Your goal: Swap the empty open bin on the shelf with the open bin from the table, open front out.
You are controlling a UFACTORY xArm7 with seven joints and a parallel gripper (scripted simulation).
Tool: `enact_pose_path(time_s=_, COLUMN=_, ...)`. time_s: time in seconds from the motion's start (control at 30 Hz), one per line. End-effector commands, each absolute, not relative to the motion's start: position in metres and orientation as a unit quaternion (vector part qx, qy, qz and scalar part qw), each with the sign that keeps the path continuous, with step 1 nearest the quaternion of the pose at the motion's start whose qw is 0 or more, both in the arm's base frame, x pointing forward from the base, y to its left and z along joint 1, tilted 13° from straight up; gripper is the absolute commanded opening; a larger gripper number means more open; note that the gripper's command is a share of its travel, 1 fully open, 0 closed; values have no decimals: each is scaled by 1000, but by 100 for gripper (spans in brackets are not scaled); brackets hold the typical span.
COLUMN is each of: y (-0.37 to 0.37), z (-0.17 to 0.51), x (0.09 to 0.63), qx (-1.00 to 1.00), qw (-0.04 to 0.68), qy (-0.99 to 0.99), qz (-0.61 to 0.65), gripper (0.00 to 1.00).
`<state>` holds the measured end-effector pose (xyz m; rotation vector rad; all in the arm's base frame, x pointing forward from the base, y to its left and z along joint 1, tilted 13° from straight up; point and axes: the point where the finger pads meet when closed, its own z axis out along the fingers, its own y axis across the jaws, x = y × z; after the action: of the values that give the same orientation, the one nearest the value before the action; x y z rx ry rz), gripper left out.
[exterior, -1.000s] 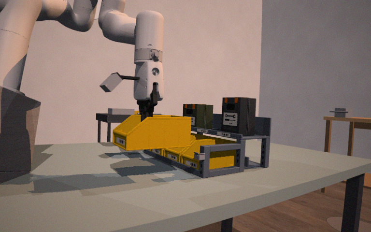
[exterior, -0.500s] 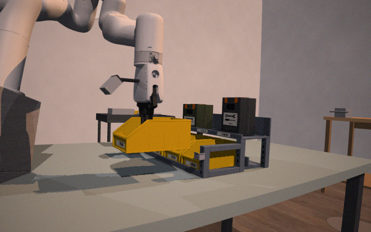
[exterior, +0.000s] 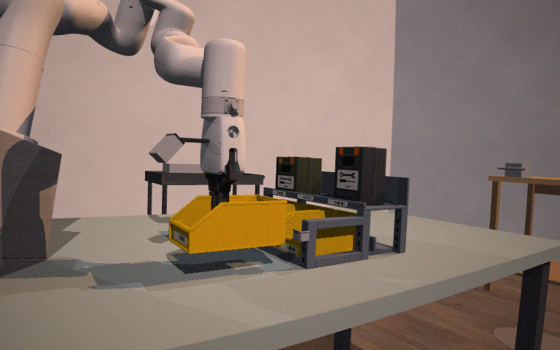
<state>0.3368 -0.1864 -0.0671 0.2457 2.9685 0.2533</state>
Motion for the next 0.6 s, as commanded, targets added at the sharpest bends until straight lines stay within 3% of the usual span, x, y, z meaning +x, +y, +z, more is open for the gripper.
enact_pose_path(time_s=0.0, y=-187, z=-76, x=340, qx=83, qw=78, qy=990, qz=83, gripper=0)
enact_pose_path(time_s=0.57, y=-183, z=-103, x=344, qx=83, qw=78, qy=990, qz=83, gripper=0)
